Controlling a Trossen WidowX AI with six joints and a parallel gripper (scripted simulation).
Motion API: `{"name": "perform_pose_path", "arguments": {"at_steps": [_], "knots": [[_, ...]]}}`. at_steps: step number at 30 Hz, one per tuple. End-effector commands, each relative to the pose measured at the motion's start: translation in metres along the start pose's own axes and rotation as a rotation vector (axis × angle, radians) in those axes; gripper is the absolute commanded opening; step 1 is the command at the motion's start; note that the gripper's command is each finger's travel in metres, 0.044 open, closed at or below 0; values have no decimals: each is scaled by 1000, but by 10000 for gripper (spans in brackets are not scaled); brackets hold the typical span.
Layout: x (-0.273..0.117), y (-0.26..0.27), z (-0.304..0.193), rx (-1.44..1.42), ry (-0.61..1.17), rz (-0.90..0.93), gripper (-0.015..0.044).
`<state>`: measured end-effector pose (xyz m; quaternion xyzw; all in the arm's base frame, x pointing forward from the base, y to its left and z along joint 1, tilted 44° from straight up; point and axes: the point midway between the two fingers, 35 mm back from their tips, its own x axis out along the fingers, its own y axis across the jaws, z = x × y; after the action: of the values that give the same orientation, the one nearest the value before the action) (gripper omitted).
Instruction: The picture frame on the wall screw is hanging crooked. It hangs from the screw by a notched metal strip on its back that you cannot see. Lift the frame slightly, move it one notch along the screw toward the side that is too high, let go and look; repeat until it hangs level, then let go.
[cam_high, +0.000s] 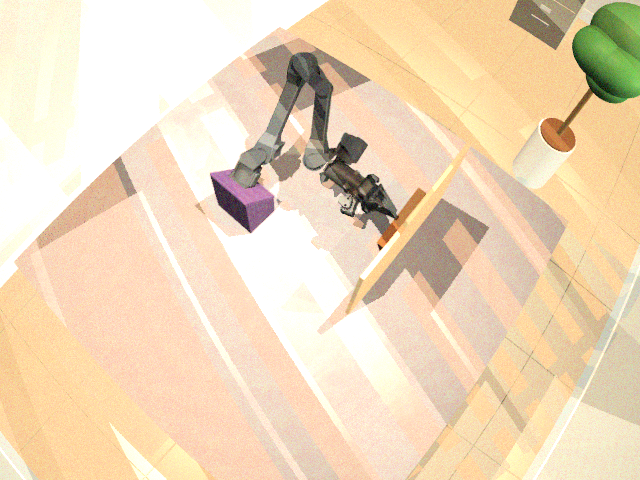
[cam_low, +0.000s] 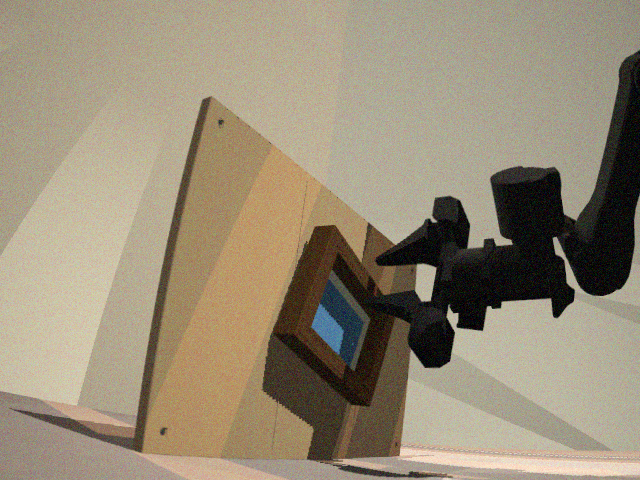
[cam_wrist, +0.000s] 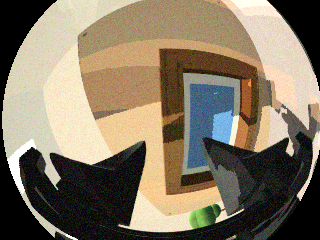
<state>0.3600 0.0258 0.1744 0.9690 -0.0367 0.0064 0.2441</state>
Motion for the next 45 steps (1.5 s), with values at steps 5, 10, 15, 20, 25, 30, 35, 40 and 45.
{"name": "perform_pose_path", "arguments": {"at_steps": [5,10,15,20,25,30,35,40,45], "knots": [[15,1,-1,2,8,1,260],[19,1,-1,2,8,1,260],[19,1,-1,2,8,1,260],[19,1,-1,2,8,1,260],[19,1,-1,2,8,1,260],[19,1,-1,2,8,1,260],[19,1,-1,2,8,1,260],[19,1,-1,2,8,1,260],[19,1,-2,2,8,2,260]]}}
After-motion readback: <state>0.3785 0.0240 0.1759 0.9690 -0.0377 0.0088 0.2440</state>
